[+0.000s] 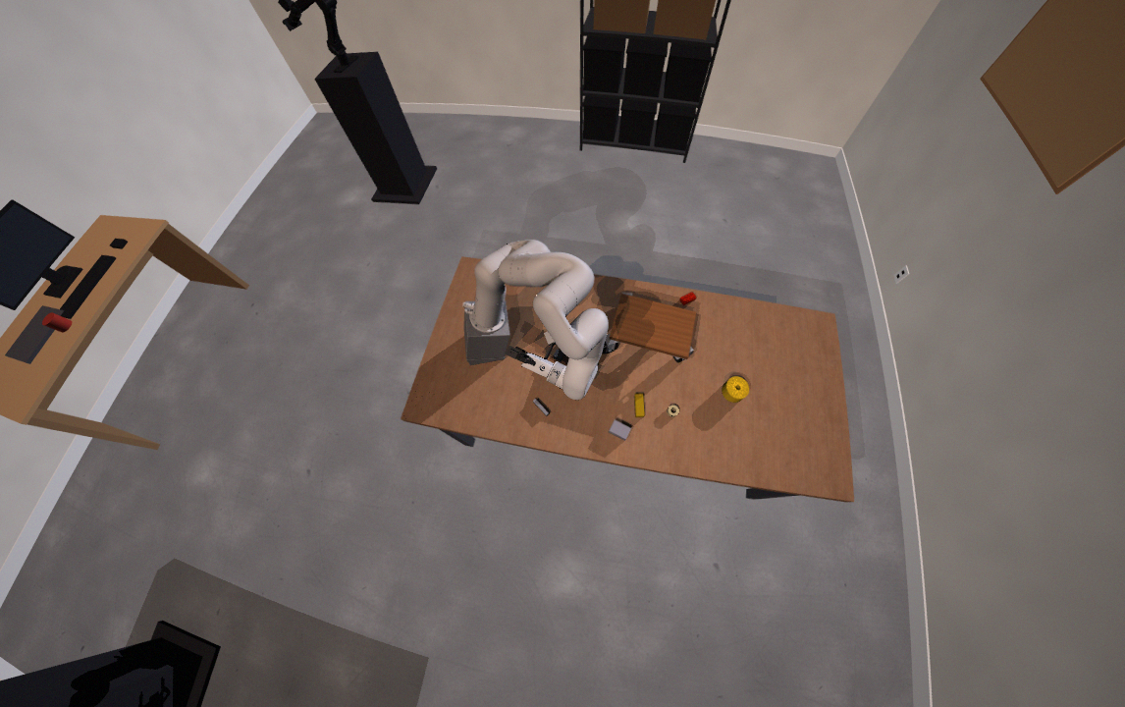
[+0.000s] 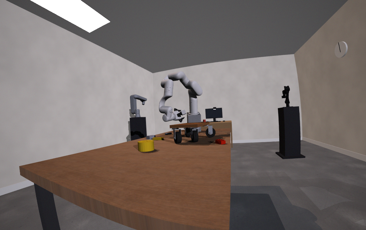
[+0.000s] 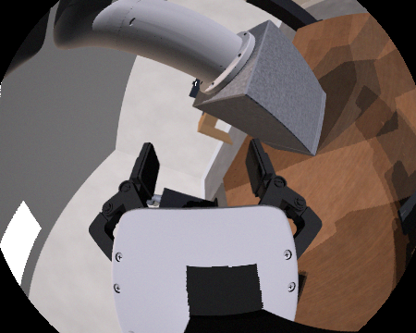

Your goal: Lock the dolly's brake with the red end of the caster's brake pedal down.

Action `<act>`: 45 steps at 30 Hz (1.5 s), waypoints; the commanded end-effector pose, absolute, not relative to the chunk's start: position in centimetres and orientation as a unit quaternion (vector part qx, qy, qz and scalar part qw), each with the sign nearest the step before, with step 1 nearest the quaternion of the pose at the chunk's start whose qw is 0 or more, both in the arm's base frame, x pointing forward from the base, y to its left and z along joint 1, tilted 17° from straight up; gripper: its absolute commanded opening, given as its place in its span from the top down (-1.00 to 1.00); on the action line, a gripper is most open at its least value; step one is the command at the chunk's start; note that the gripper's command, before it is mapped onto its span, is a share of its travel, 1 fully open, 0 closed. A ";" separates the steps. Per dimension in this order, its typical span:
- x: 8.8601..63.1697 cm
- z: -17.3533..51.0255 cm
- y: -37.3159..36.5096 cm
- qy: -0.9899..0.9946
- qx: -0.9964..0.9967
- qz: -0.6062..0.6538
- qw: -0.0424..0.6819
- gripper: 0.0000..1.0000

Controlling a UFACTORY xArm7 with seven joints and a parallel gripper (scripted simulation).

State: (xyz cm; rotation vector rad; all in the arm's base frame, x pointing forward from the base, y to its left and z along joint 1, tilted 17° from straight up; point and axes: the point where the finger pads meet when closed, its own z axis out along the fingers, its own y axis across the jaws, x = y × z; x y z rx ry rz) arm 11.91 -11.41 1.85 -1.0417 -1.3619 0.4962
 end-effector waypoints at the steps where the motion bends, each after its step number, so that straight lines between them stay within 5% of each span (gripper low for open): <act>1: 11.9 1.9 -11.5 -0.594 -0.455 0.216 0.627 -1.00; 17: 11.9 1.9 -11.5 -0.594 -0.455 0.216 0.627 -1.00; 18: 12.0 1.9 -11.5 -0.594 -0.455 0.216 0.627 1.00; 23: 13.8 1.4 -10.1 -0.629 -0.473 0.186 0.588 1.00; 30: 20.6 1.0 -5.7 -0.727 -0.514 0.091 0.445 1.00; 34: 20.6 1.0 -5.7 -0.730 -0.515 0.088 0.440 1.00; 36: 24.4 1.6 -3.8 -0.773 -0.528 0.040 0.351 1.00; 45: 29.9 3.9 -1.4 -0.820 -0.535 -0.025 0.202 1.00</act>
